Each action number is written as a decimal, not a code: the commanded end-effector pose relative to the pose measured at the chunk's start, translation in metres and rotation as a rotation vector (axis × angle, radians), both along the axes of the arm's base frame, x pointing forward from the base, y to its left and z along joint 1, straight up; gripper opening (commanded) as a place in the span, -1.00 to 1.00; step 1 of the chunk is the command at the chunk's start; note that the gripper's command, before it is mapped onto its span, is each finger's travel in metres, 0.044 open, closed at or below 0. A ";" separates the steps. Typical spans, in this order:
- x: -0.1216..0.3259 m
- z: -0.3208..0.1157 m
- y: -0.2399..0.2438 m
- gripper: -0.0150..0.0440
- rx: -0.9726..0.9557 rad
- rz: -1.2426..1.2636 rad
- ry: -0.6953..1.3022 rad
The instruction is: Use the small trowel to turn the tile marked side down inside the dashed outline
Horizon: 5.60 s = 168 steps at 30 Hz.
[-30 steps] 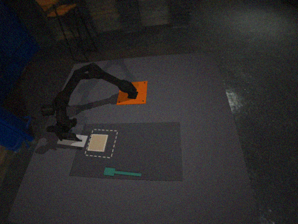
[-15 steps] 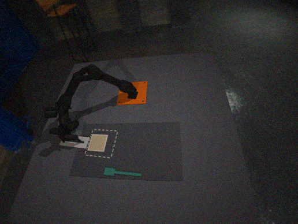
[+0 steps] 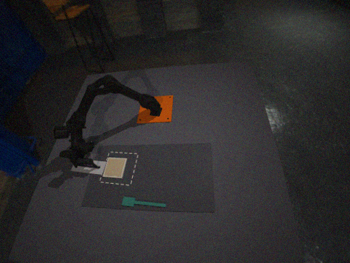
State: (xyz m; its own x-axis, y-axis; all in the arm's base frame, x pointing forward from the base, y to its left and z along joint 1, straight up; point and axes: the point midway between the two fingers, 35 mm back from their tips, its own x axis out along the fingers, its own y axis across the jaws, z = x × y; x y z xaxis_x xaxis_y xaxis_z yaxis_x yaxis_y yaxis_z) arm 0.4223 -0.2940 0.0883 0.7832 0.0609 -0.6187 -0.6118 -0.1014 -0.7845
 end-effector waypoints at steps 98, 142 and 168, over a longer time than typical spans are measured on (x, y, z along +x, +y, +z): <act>0.070 0.036 0.335 -0.49 0.028 0.673 0.017; -0.042 0.032 0.579 -0.49 0.001 1.217 0.012; -0.051 0.002 0.591 -0.49 -0.002 1.248 0.012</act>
